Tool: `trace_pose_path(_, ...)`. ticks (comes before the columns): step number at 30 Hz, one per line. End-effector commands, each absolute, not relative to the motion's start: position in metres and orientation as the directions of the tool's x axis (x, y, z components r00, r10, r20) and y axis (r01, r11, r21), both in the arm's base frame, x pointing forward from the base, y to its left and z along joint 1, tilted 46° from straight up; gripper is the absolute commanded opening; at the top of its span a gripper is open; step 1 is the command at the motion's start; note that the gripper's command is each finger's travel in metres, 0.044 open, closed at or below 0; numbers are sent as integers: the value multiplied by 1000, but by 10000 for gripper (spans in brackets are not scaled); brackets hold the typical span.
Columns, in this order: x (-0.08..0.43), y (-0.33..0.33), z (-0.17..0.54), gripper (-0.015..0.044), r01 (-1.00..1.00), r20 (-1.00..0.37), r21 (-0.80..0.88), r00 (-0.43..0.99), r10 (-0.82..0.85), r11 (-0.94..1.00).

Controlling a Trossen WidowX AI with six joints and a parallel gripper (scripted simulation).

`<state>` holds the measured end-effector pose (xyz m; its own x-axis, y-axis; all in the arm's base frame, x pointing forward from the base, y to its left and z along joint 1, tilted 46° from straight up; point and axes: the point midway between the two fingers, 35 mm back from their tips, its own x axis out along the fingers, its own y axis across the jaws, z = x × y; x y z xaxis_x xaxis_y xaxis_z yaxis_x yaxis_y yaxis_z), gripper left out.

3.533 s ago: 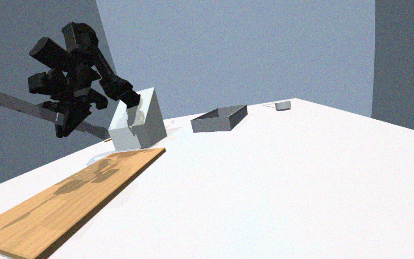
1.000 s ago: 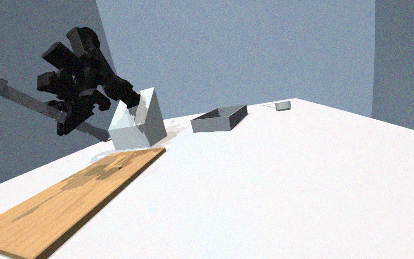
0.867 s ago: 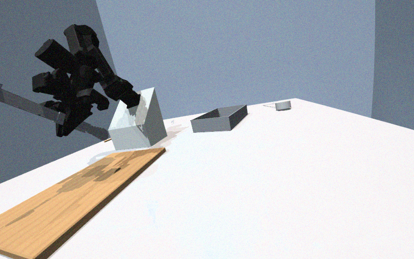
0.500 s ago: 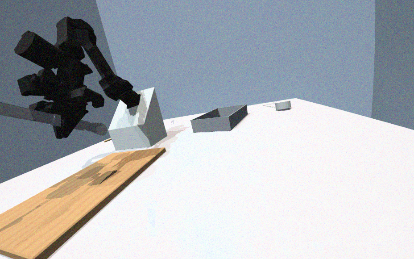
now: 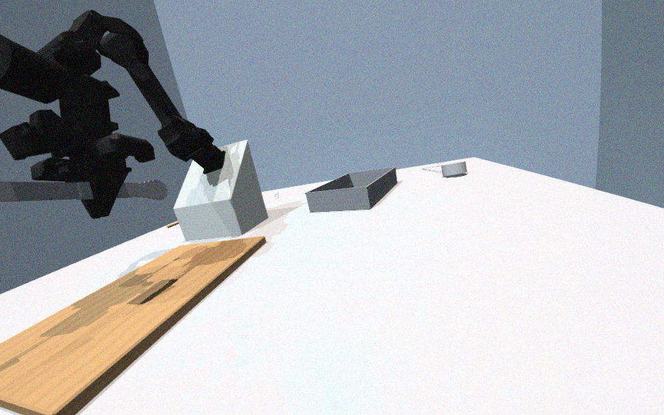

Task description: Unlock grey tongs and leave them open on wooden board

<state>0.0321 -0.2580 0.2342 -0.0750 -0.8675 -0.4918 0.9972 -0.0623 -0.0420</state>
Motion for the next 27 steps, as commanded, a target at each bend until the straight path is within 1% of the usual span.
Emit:
trace_pose_path(1,31,-255,239,-150,997,-542,-25,-72,-837,-70)
trace_pose_path(12,26,-240,246,-150,994,-684,-10,-85,-725,-107)
trace_pose_path(27,26,-246,242,-150,994,-686,-11,-86,-723,-108)
